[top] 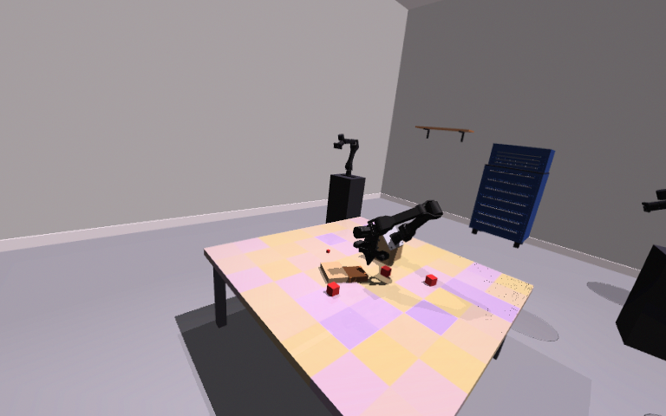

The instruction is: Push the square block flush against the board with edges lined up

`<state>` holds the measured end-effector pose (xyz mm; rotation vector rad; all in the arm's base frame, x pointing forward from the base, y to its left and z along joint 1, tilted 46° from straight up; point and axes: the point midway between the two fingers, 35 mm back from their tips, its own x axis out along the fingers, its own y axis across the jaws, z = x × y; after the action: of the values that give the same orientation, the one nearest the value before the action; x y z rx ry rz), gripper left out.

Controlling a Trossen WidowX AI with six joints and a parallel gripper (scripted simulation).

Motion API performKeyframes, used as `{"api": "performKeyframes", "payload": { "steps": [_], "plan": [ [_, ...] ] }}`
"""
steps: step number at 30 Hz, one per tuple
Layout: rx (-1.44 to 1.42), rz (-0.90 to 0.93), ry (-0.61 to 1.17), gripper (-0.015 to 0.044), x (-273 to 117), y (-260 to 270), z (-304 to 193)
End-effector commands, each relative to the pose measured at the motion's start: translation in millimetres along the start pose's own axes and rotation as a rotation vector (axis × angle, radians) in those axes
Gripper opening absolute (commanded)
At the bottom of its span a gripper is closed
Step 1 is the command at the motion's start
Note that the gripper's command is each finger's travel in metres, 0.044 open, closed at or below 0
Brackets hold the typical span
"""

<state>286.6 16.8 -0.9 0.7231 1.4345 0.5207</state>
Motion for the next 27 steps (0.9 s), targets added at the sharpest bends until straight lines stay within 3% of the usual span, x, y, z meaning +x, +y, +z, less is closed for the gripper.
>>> {"api": "performKeyframes", "payload": {
  "steps": [1, 27],
  "plan": [
    [-0.128, 0.006, 0.005, 0.0, 1.0, 3.8, 11.1],
    [-1.012, 0.009, 0.003, 0.0, 2.1, 34.3, 80.4]
  ]
}}
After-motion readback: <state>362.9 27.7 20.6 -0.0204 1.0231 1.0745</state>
